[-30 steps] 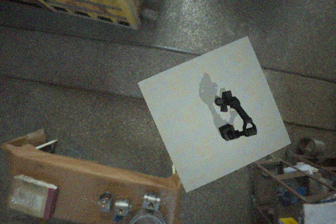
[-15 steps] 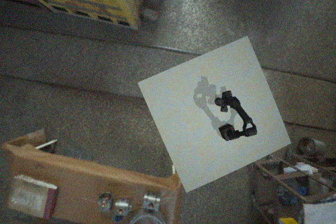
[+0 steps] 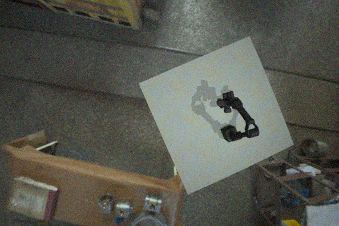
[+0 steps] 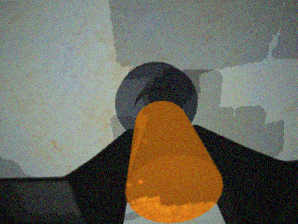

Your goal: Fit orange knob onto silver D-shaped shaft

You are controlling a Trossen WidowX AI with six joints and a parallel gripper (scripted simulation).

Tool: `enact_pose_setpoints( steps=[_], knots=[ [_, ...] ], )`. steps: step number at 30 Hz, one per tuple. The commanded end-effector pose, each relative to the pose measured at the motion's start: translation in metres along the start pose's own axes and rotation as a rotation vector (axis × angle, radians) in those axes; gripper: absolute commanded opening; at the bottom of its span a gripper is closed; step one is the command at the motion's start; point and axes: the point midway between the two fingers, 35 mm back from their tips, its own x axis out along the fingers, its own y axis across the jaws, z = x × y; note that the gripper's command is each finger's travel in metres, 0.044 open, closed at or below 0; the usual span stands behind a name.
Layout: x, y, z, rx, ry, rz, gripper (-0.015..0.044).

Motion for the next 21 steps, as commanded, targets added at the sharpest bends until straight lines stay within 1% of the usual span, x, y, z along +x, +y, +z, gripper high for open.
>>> enact_pose_setpoints(
  steps=[1,21],
  knots=[
    [0.0012,0.0009,0.0006,-0.016,-0.004,0.001,0.0000],
    [0.0017,0.0002,0.0004,-0.016,-0.004,0.001,0.0000]
  ],
)
